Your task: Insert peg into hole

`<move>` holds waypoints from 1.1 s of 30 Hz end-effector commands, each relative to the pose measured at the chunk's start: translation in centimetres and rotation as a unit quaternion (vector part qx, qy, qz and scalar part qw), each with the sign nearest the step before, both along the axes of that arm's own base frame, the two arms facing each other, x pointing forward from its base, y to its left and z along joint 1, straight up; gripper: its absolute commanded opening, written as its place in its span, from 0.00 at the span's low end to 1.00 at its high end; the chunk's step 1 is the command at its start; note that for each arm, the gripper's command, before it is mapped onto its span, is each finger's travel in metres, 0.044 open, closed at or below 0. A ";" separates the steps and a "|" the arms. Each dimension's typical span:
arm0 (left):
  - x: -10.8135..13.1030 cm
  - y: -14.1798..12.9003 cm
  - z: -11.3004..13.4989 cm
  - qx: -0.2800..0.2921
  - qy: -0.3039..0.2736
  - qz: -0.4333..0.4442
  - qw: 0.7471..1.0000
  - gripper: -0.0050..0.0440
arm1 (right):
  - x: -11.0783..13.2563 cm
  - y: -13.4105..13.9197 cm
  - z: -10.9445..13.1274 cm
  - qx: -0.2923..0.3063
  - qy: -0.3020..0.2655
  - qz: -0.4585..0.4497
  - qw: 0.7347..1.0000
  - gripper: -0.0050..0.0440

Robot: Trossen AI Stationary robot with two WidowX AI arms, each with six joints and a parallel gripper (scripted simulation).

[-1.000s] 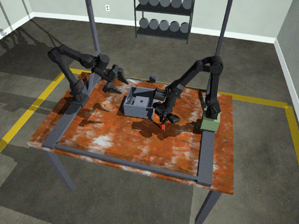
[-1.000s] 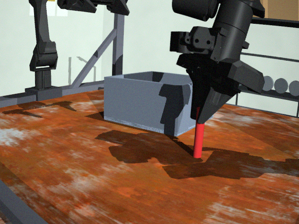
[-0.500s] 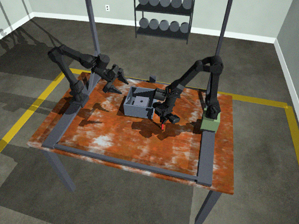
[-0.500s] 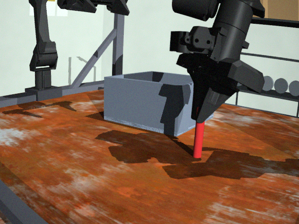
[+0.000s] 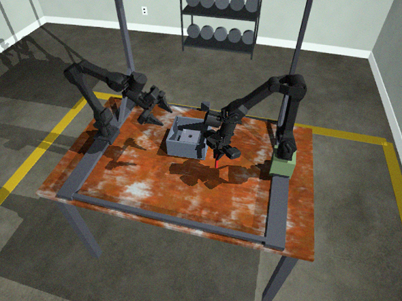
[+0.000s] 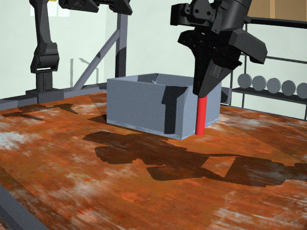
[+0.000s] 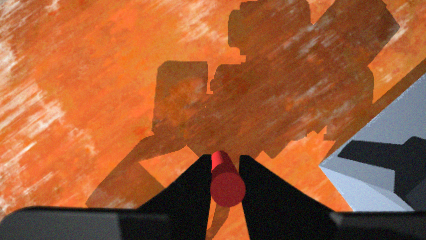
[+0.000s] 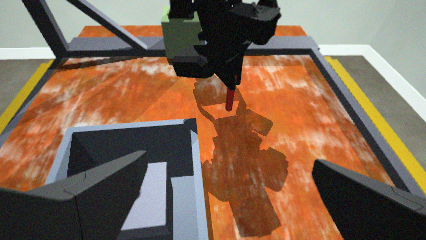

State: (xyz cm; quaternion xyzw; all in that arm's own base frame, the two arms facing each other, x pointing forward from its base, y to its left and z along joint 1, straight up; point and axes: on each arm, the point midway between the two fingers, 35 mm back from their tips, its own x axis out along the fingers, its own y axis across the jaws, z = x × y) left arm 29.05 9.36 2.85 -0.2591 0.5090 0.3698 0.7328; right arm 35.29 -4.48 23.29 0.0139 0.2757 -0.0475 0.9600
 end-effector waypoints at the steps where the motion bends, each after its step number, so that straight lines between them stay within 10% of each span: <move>1: 1.8 0.2 1.3 0.007 -0.012 -0.001 1.000 0.16 | -0.8 0.6 2.5 -0.004 -0.021 0.011 1.000 1.00; 15: 11.8 -0.9 8.4 0.025 -0.047 -0.022 0.998 0.16 | -12.3 4.6 8.4 -0.006 -0.025 0.091 0.996 1.00; 20: 15.7 -8.0 9.8 -0.003 -0.059 -0.059 0.997 0.16 | -17.2 5.8 8.8 -0.004 -0.016 0.118 0.993 1.00; 26: 17.5 -14.8 8.6 -0.017 -0.049 -0.057 0.997 0.16 | -18.5 6.1 8.6 -0.003 -0.011 0.124 0.992 1.00; 33: 17.7 -15.6 7.2 -0.012 -0.030 -0.027 0.999 0.16 | -18.4 6.1 8.2 -0.002 -0.004 0.123 0.992 1.00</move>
